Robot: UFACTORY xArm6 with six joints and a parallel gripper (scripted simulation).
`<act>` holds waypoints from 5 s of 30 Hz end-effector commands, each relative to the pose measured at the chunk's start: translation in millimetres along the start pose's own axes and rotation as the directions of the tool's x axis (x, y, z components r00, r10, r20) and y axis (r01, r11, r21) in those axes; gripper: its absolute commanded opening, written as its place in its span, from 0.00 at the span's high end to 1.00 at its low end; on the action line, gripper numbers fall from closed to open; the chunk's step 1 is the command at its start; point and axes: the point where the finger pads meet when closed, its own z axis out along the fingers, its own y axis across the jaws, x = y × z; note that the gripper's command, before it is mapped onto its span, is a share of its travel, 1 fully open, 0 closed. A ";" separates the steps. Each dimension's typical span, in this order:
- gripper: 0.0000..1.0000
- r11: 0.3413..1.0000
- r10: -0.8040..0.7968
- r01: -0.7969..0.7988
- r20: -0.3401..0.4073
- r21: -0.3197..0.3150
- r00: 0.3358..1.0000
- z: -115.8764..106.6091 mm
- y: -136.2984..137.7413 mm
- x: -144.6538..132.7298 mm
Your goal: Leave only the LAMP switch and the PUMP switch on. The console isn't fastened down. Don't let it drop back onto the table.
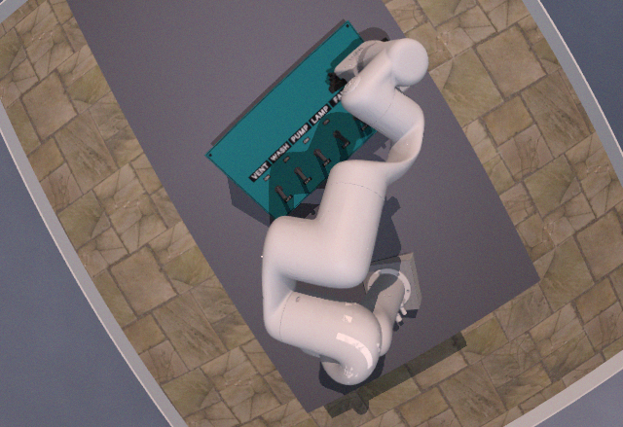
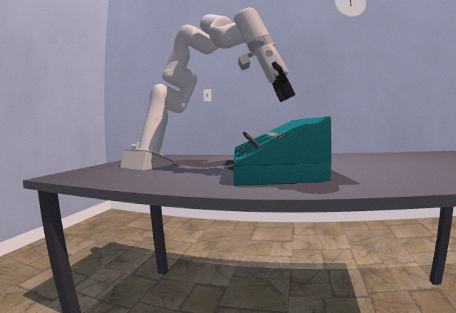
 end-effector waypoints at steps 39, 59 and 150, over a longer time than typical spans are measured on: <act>1.00 1.000 -0.003 0.003 0.003 0.003 1.000 -78.7 17.1 30.5; 1.00 1.000 -0.003 0.003 0.003 0.003 1.000 -78.1 87.9 152.2; 1.00 1.000 -0.002 0.002 0.003 0.003 1.000 29.8 110.8 190.2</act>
